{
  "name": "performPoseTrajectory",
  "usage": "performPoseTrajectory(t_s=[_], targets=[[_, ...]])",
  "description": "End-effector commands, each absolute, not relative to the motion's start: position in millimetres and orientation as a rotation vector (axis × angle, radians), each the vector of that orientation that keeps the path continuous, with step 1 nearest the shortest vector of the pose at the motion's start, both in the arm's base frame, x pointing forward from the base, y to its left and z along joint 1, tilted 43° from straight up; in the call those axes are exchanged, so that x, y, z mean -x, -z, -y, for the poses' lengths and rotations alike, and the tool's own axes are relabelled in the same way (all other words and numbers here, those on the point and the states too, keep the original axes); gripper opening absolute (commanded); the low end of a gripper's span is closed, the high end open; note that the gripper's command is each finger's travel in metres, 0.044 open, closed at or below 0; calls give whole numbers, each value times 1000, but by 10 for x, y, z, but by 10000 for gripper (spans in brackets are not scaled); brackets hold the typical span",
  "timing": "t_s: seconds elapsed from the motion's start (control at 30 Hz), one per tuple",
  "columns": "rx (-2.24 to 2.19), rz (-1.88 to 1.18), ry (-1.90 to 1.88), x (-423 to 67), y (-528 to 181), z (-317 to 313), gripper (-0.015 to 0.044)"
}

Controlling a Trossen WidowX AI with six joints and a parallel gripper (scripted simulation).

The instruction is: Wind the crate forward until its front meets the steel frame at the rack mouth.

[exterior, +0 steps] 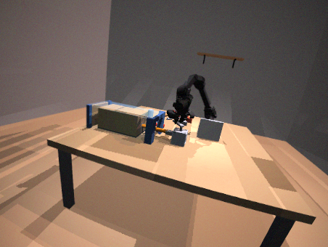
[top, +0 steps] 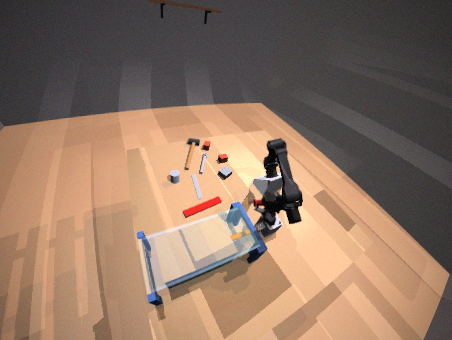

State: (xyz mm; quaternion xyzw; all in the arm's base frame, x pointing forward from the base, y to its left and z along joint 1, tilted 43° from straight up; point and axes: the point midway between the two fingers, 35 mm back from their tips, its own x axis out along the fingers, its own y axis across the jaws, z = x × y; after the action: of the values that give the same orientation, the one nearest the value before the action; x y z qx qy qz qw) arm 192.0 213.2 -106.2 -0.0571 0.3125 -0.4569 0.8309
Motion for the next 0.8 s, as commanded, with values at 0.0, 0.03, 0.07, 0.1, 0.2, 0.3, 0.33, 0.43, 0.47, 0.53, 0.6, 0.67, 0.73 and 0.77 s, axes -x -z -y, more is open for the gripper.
performPoseTrajectory(t_s=[0.0,0.03,0.07,0.1,0.2,0.3,0.33,0.43,0.47,0.53,0.6,0.67,0.73,0.77], targets=[[126,-662,964,-1927,1066,-2126,0],[126,-662,964,-1927,1069,-2123,0],[126,-662,964,-1928,1069,-2123,0],[126,-662,964,-1928,1071,-2121,0],[126,-662,964,-1929,1077,-2116,0],[126,-662,964,-1930,1084,-2110,0],[126,-662,964,-1930,1085,-2109,0],[126,-661,964,-1932,1091,-2103,0],[126,-661,964,-1932,1092,-2103,0],[126,-661,964,-1933,1097,-2099,0],[126,-661,964,-1933,1100,-2096,0],[126,-661,964,-1934,1104,-2092,0],[126,-661,964,-1935,1108,-2089,0],[126,-661,964,-1935,1109,-2088,0]])
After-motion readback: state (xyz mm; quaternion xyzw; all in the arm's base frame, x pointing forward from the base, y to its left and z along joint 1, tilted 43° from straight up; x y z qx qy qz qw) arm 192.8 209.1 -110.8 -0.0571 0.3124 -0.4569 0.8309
